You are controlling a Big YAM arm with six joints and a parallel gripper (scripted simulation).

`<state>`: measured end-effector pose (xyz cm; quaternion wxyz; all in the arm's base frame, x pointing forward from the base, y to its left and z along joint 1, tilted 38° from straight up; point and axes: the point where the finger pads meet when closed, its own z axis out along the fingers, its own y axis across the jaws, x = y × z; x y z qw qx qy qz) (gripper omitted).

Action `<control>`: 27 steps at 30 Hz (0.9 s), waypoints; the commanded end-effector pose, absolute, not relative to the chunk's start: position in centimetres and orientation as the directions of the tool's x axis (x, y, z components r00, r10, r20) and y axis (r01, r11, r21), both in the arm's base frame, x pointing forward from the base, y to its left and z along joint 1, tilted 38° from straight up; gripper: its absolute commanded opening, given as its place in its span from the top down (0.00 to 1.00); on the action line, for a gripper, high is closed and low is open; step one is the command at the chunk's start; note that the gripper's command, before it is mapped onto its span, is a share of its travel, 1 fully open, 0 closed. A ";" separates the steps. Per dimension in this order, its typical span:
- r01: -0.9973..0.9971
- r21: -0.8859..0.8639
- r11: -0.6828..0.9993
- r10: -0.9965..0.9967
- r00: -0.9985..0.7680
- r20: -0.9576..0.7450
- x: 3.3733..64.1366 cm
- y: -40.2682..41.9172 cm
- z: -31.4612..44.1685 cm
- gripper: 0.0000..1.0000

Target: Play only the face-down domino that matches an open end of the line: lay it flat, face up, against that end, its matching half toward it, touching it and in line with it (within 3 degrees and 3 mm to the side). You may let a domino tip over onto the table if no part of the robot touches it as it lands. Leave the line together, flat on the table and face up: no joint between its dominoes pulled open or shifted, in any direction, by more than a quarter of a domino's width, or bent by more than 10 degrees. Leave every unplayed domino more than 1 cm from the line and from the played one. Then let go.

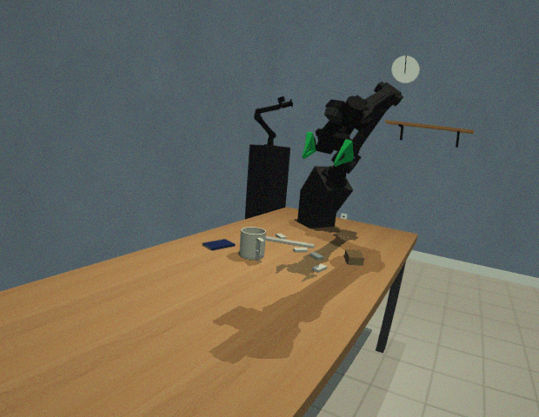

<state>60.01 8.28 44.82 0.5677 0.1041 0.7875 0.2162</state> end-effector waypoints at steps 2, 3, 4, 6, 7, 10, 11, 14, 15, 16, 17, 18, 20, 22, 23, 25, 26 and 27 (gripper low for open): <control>-0.103 0.448 0.888 0.408 -0.276 -0.870 59.8 7.5 48.0 0.00; -0.106 0.446 0.889 0.406 -0.268 -0.874 59.7 7.3 48.4 0.00; -0.109 0.443 0.890 0.405 -0.260 -0.877 59.6 7.2 48.8 0.00; -0.112 0.441 0.891 0.404 -0.252 -0.879 59.6 7.1 49.2 0.00; -0.112 0.441 0.891 0.404 -0.252 -0.879 59.6 7.1 49.2 0.00; -0.112 0.441 0.891 0.404 -0.252 -0.879 59.6 7.1 49.2 0.00; -0.112 0.441 0.891 0.404 -0.252 -0.879 59.6 7.1 49.2 0.00; -0.094 0.449 0.889 0.403 -0.308 -0.862 59.8 7.9 46.3 0.00; -0.096 0.448 0.889 0.403 -0.301 -0.864 59.8 7.8 46.7 0.00; -0.099 0.447 0.889 0.403 -0.294 -0.867 59.7 7.7 47.0 0.00; -0.101 0.446 0.889 0.403 -0.287 -0.869 59.7 7.6 47.4 0.00; -0.103 0.445 0.890 0.403 -0.279 -0.871 59.7 7.5 47.8 0.00; -0.108 0.443 0.890 0.404 -0.265 -0.876 59.6 7.3 48.5 0.00; -0.112 0.441 0.891 0.404 -0.251 -0.880 59.5 7.1 49.3 0.00; -0.112 0.441 0.891 0.404 -0.251 -0.880 59.5 7.1 49.3 0.00; -0.112 0.441 0.891 0.404 -0.251 -0.880 59.5 7.1 49.3 0.00; -0.112 0.441 0.891 0.404 -0.251 -0.880 59.5 7.1 49.3 0.00; -0.112 0.441 0.891 0.404 -0.251 -0.880 59.5 7.1 49.3 0.00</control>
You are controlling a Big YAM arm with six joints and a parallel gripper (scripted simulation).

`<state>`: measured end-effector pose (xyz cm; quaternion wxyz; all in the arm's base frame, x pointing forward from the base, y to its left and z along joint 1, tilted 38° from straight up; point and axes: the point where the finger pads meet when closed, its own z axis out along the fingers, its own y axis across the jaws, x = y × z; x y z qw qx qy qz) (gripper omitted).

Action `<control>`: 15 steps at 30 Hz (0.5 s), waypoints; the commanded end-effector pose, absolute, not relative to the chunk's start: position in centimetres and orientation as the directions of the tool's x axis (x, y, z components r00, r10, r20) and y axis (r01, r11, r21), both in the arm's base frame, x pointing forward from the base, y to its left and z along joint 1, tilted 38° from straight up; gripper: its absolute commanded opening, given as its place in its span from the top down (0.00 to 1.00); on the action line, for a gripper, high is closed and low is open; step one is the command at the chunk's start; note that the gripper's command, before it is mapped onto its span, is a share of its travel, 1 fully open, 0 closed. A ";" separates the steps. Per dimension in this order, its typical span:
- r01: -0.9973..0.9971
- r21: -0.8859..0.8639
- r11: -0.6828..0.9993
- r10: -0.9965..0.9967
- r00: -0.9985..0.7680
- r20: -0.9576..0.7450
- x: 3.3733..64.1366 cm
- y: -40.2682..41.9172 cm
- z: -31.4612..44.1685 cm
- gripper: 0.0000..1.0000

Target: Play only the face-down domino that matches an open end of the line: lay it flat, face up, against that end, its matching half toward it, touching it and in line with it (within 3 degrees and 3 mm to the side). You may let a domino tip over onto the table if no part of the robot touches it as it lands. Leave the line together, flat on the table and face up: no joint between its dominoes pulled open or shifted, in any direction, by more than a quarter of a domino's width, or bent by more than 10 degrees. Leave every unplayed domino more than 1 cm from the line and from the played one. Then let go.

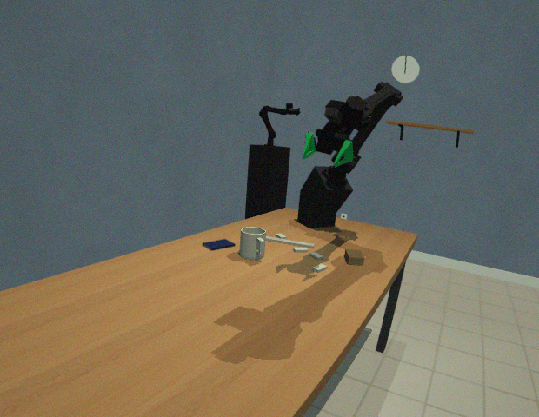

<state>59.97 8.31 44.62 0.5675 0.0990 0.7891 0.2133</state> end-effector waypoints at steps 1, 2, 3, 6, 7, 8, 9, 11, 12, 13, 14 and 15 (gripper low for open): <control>-0.112 0.441 0.891 0.404 -0.251 -0.880 59.5 7.1 49.3 0.00; -0.112 0.441 0.891 0.404 -0.251 -0.880 59.5 7.1 49.3 0.00; -0.090 0.435 0.896 0.390 -0.308 -0.868 59.6 7.8 45.7 0.00; -0.095 0.390 0.916 0.357 -0.256 -0.899 58.8 6.7 47.1 0.00; -0.095 0.375 0.922 0.345 -0.238 -0.908 58.5 6.3 47.5 0.00; -0.096 0.360 0.928 0.333 -0.221 -0.917 58.2 6.0 47.9 0.00; -0.096 0.345 0.934 0.321 -0.203 -0.925 57.9 5.6 48.4 0.00; -0.096 0.315 0.944 0.296 -0.168 -0.940 57.4 4.9 49.2 0.00; -0.095 0.299 0.949 0.283 -0.150 -0.947 57.1 4.5 49.7 0.00; -0.095 0.299 0.949 0.283 -0.150 -0.947 57.1 4.5 49.7 0.00; -0.095 0.299 0.949 0.283 -0.150 -0.947 57.1 4.5 49.7 0.00; -0.095 0.299 0.949 0.283 -0.150 -0.947 57.1 4.5 49.7 0.00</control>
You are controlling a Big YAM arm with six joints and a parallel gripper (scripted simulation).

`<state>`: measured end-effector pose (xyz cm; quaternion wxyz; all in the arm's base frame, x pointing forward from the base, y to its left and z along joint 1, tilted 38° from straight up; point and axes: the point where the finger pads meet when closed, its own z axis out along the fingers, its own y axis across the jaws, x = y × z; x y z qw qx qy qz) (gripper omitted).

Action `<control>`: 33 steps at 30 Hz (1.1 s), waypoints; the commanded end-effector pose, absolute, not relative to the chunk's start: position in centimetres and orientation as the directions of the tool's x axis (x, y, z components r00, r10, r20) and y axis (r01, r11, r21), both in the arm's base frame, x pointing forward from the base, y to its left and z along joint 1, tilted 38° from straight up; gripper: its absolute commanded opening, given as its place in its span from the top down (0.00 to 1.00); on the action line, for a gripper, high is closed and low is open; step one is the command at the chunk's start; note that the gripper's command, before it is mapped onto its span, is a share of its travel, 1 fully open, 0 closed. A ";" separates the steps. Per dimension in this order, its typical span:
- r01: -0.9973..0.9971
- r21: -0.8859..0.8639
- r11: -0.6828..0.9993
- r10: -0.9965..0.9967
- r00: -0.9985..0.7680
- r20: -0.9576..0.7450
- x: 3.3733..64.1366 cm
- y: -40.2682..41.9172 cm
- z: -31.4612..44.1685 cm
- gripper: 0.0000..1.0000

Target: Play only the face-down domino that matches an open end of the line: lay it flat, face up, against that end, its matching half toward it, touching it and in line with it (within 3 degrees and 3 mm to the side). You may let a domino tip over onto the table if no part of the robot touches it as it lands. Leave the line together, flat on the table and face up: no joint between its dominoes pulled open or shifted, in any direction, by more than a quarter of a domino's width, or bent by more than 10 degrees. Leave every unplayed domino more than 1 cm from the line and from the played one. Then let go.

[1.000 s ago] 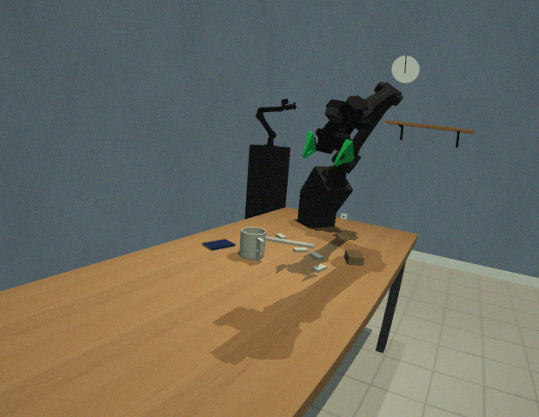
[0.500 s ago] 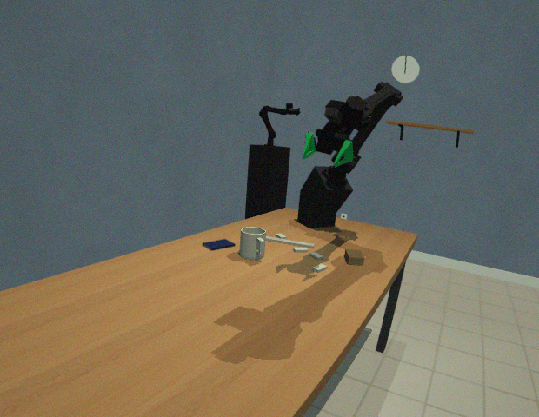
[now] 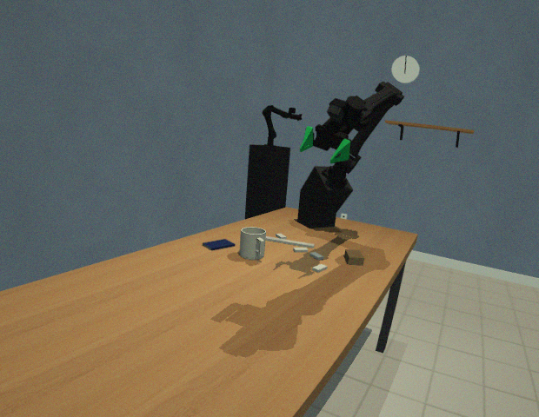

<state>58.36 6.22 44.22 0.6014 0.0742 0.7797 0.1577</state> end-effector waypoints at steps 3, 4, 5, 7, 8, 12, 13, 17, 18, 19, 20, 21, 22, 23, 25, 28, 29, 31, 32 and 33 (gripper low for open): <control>-0.095 0.299 0.949 0.283 -0.150 -0.947 57.1 4.5 49.7 0.00; -0.095 0.299 0.949 0.283 -0.150 -0.947 57.1 4.5 49.7 0.00; -0.081 0.323 0.943 0.298 -0.222 -0.928 57.8 5.5 46.3 0.00; -0.085 0.318 0.944 0.295 -0.206 -0.933 57.7 5.3 47.0 0.00; -0.086 0.315 0.945 0.293 -0.199 -0.935 57.6 5.2 47.4 0.00; -0.092 0.304 0.948 0.287 -0.167 -0.943 57.3 4.8 48.9 0.00; -0.094 0.302 0.949 0.285 -0.159 -0.945 57.2 4.7 49.2 0.00; -0.095 0.299 0.950 0.283 -0.152 -0.947 57.2 4.5 49.6 0.00; -0.095 0.299 0.950 0.283 -0.152 -0.947 57.2 4.5 49.6 0.00; -0.095 0.299 0.950 0.283 -0.152 -0.947 57.2 4.5 49.6 0.00; -0.095 0.299 0.950 0.283 -0.152 -0.947 57.2 4.5 49.6 0.00; -0.095 0.299 0.950 0.283 -0.152 -0.947 57.2 4.5 49.6 0.00; -0.086 0.308 0.947 0.285 -0.214 -0.934 57.5 5.4 46.6 0.00; -0.087 0.307 0.948 0.285 -0.207 -0.936 57.4 5.3 46.9 0.00; -0.089 0.305 0.948 0.284 -0.193 -0.939 57.4 5.1 47.6 0.00; -0.092 0.302 0.949 0.284 -0.171 -0.943 57.3 4.8 48.6 0.00; -0.093 0.301 0.949 0.284 -0.164 -0.945 57.2 4.7 49.0 0.00; -0.095 0.299 0.950 0.283 -0.150 -0.947 57.1 4.5 49.7 0.00; -0.095 0.299 0.950 0.283 -0.150 -0.947 57.1 4.5 49.7 0.00; -0.095 0.299 0.950 0.283 -0.150 -0.947 57.1 4.5 49.7 0.00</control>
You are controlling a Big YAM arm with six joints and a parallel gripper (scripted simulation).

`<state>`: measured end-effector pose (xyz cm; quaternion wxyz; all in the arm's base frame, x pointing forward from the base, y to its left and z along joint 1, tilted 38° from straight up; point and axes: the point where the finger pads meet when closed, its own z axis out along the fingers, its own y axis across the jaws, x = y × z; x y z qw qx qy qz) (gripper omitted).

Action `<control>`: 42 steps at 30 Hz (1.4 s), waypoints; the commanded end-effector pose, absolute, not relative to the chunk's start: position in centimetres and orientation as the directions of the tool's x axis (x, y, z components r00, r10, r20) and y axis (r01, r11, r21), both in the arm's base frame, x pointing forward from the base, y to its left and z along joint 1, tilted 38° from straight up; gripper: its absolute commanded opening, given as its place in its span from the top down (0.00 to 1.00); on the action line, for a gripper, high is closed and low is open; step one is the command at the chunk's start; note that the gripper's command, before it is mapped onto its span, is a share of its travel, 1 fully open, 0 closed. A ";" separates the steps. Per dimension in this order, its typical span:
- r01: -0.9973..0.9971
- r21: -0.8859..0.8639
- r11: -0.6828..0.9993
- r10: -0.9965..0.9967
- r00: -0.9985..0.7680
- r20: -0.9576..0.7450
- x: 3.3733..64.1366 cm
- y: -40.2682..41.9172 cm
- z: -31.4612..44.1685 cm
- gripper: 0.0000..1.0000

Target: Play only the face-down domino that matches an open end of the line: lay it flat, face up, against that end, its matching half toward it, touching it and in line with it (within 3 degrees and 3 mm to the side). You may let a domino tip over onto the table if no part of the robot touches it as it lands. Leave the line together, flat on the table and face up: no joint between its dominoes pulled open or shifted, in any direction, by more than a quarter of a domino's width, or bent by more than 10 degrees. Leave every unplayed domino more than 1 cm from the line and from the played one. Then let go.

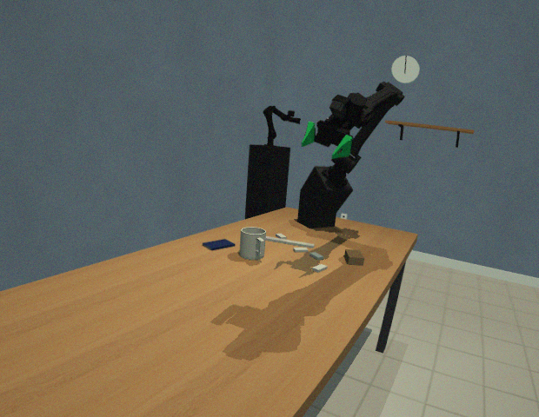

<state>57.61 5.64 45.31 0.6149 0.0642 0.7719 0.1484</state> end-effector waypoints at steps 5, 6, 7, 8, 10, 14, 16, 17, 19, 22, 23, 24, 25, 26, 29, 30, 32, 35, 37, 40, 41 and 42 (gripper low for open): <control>-0.095 0.299 0.950 0.283 -0.150 -0.947 57.1 4.5 49.7 0.00; -0.082 0.292 0.953 0.270 -0.208 -0.940 57.2 5.1 46.3 0.00; -0.080 0.277 0.958 0.258 -0.191 -0.947 56.9 4.8 46.7 0.00; -0.077 0.261 0.962 0.245 -0.175 -0.954 56.6 4.5 47.1 0.00; -0.071 0.230 0.971 0.219 -0.142 -0.965 56.0 3.8 47.9 0.00; -0.055 0.168 0.984 0.164 -0.076 -0.984 54.8 2.4 49.4 0.00; -0.051 0.153 0.987 0.150 -0.060 -0.987 54.5 2.1 49.8 0.00; -0.051 0.153 0.987 0.150 -0.060 -0.987 54.5 2.1 49.8 0.00; -0.051 0.153 0.987 0.150 -0.060 -0.987 54.5 2.1 49.8 0.00; -0.051 0.153 0.987 0.150 -0.060 -0.987 54.5 2.1 49.8 0.00; -0.050 0.176 0.983 0.168 -0.129 -0.977 55.2 3.0 46.8 0.00; -0.050 0.173 0.984 0.166 -0.121 -0.979 55.1 2.9 47.1 0.00; -0.050 0.170 0.984 0.164 -0.114 -0.980 55.1 2.8 47.4 0.00; -0.050 0.168 0.985 0.162 -0.106 -0.981 55.0 2.7 47.8 0.00; -0.051 0.160 0.986 0.156 -0.084 -0.984 54.8 2.4 48.8 0.00; -0.051 0.158 0.986 0.154 -0.076 -0.985 54.7 2.3 49.1 0.00; -0.051 0.153 0.987 0.149 -0.062 -0.987 54.6 2.1 49.8 0.00; -0.051 0.153 0.987 0.149 -0.062 -0.987 54.6 2.1 49.8 0.00; -0.051 0.153 0.987 0.149 -0.062 -0.987 54.6 2.1 49.8 0.00; -0.052 0.161 0.986 0.153 -0.121 -0.981 54.9 2.9 47.0 0.00; -0.052 0.160 0.986 0.153 -0.114 -0.982 54.9 2.8 47.3 0.00; -0.052 0.159 0.986 0.153 -0.108 -0.982 54.8 2.7 47.6 0.00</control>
